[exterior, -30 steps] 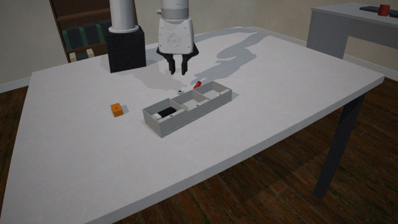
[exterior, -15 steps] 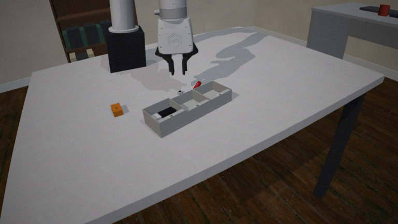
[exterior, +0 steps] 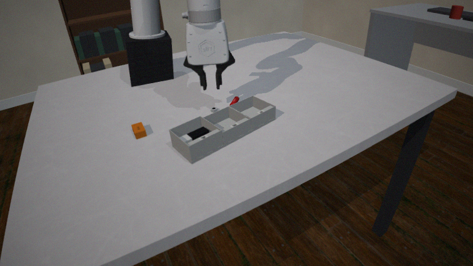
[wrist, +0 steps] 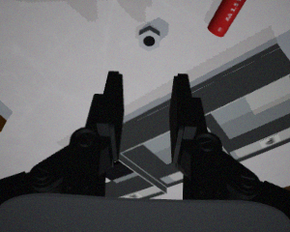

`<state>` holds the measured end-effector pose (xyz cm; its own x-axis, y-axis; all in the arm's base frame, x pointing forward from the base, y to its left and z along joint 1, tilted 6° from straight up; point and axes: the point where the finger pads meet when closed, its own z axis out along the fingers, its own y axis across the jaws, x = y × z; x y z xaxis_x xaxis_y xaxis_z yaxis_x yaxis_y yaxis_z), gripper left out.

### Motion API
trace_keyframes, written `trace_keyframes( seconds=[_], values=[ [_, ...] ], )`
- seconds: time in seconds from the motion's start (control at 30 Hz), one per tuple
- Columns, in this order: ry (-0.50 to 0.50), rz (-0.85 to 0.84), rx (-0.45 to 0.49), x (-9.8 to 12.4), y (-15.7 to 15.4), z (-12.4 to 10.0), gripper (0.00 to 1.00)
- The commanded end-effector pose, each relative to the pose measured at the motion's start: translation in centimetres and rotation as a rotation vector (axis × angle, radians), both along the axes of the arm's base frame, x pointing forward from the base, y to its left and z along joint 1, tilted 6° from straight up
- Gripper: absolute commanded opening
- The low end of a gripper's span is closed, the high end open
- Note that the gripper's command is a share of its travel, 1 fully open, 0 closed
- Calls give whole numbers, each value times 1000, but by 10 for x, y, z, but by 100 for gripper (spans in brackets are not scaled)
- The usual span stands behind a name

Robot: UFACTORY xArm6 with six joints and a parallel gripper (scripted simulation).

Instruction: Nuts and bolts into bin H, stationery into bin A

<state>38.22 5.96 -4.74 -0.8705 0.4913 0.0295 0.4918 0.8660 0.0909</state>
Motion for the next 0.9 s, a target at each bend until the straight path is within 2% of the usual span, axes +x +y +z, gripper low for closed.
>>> trace_keyframes(
  seconds=[0.0, 0.53, 0.67, 0.87],
  values=[
    [-3, 0, 0, 1, 0, 1, 30],
    [-3, 0, 1, 1, 0, 1, 30],
    [-3, 0, 1, 1, 1, -7, 30],
    [-3, 0, 1, 2, 3, -31, 30]
  ],
)
